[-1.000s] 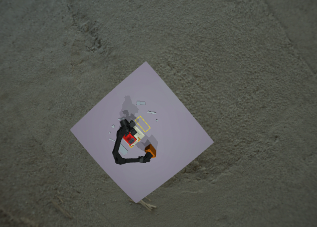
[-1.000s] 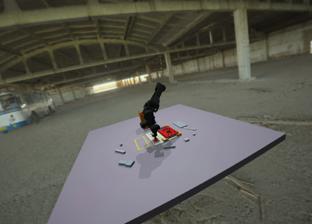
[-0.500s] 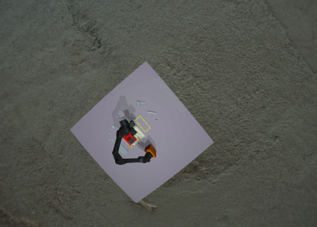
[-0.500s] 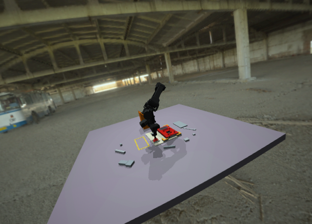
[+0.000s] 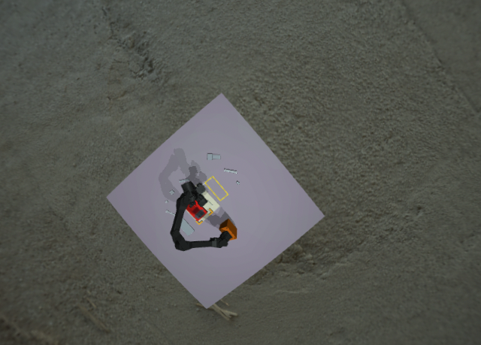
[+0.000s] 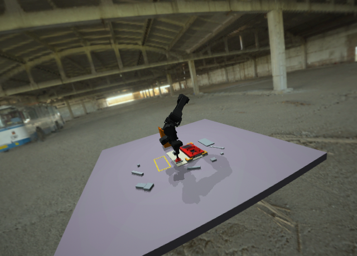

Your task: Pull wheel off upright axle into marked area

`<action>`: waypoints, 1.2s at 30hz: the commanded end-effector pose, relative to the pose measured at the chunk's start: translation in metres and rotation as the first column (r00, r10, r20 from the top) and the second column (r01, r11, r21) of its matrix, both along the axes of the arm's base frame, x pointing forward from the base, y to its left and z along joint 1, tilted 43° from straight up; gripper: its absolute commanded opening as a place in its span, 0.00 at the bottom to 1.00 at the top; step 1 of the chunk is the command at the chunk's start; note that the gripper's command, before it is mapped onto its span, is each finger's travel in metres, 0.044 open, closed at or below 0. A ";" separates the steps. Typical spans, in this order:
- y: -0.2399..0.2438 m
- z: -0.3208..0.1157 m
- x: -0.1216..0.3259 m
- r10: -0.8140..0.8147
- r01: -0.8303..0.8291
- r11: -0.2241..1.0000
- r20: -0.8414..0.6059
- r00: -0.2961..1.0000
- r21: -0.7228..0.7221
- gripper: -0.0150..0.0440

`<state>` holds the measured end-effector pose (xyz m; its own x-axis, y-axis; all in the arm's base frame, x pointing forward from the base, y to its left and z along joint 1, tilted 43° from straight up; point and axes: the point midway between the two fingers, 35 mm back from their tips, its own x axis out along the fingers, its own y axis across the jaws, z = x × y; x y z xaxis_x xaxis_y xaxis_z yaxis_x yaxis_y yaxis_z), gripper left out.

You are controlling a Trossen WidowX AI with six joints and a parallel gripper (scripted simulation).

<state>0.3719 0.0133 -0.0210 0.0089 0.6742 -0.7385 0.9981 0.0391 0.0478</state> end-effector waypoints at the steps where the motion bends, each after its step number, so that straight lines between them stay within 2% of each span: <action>1: -0.002 0.002 0.001 0.004 -0.004 1.000 0.007 1.000 -0.002 0.25; 16: -0.026 0.030 -0.004 0.004 -0.004 1.000 0.006 1.000 -0.003 0.25; 36: -0.085 -0.024 -0.039 0.000 0.000 1.000 0.003 1.000 -0.012 0.25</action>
<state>0.3424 -0.0632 -0.0359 0.0190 0.6653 -0.7463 0.9978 0.0345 0.0562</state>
